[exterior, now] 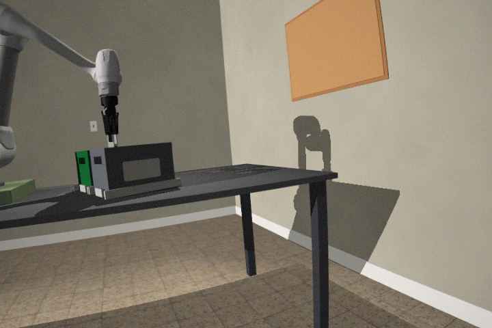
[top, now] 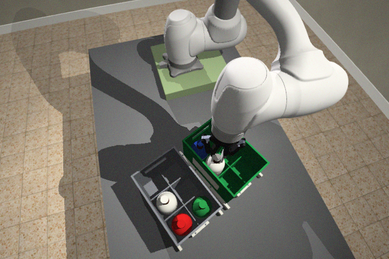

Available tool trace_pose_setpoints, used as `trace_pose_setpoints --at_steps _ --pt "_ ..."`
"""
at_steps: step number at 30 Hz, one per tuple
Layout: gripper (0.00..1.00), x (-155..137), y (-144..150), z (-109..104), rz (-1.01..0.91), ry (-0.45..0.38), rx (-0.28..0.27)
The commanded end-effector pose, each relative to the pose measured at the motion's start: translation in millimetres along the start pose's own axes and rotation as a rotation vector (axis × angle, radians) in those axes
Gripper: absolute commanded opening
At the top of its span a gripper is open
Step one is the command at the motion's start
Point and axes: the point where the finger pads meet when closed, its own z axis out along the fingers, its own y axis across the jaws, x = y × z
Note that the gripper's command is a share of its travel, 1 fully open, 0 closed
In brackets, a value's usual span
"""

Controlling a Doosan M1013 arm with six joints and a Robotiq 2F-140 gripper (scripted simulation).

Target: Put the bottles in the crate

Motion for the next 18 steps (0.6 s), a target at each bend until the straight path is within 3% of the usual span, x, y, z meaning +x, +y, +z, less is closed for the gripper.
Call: trace_pose_setpoints --at_steps 1,18 --pt "0.0 0.0 0.0 0.4 0.0 0.0 0.0" --pt "0.0 0.0 0.0 7.9 0.0 0.0 0.0"
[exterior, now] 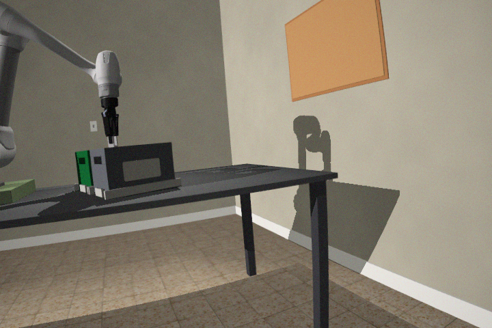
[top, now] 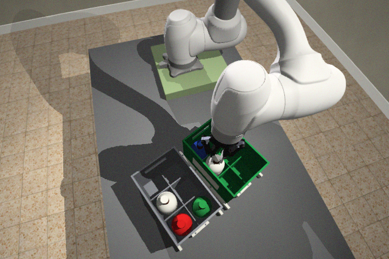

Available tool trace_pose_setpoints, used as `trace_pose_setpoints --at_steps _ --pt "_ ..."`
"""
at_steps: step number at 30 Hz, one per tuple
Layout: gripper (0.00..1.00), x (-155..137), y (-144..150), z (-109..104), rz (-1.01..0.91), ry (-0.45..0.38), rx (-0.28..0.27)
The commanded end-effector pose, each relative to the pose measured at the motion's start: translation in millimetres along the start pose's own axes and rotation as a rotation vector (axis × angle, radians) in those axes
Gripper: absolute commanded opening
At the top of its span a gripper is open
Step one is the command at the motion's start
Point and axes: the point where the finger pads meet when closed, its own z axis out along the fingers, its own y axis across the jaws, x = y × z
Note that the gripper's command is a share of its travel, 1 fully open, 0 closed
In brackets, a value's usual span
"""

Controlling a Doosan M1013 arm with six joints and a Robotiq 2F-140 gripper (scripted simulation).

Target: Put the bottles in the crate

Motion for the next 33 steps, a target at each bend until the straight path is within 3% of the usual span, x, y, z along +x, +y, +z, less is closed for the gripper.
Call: trace_pose_setpoints --at_steps 1,33 --pt "0.0 0 0 1 0.0 0.0 0.0" --pt "0.0 0 0 15 0.0 0.0 0.0"
